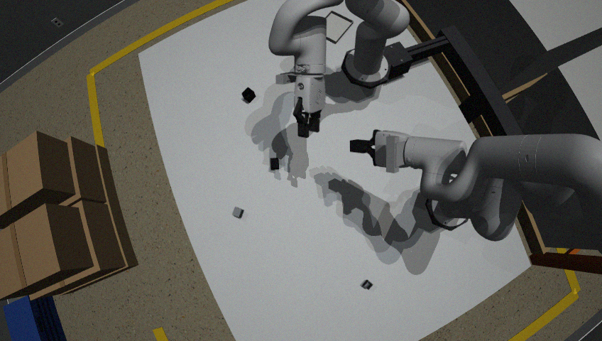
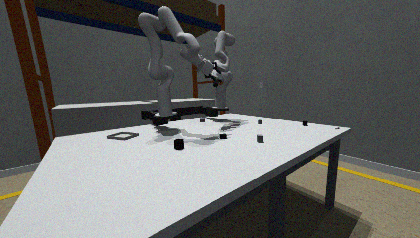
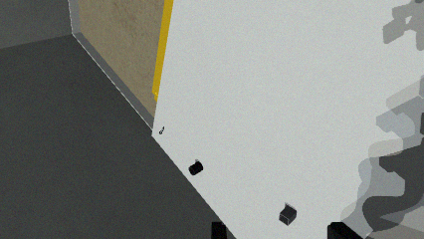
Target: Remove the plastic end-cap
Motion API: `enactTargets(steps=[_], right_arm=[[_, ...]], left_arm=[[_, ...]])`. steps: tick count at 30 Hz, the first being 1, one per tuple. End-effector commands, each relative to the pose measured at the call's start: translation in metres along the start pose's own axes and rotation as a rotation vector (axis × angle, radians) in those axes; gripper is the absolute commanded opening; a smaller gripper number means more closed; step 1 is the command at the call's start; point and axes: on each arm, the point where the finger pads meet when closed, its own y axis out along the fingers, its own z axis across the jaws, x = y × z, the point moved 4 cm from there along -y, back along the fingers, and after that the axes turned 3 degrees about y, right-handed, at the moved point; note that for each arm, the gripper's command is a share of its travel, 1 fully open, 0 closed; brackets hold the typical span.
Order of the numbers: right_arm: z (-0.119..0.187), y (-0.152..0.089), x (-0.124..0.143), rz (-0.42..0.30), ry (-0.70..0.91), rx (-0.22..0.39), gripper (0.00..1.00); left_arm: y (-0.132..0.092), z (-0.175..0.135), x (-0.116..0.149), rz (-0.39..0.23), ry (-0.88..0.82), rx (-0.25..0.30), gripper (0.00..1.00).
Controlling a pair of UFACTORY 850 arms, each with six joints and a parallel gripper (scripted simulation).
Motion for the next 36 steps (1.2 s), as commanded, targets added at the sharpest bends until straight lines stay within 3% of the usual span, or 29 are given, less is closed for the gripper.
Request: enactTargets(steps=[1, 34, 36], right_arm=[[0.007, -0.003, 0.004, 0.019, 0.048, -0.029, 0.6], [0.05, -0.02, 0.011, 0.107, 0.249, -0.104, 0.6], [0.059, -0.015, 0.022, 0.095, 0.252, -0.102, 0.6]], left_arm=[[0.0, 0.0, -0.001, 0.002, 0.0, 0.001, 0.0], [0.0, 0.0, -0.001, 0.002, 0.0, 0.001, 0.0], [0.0, 0.0, -0.001, 0.002, 0.0, 0.001, 0.0]])
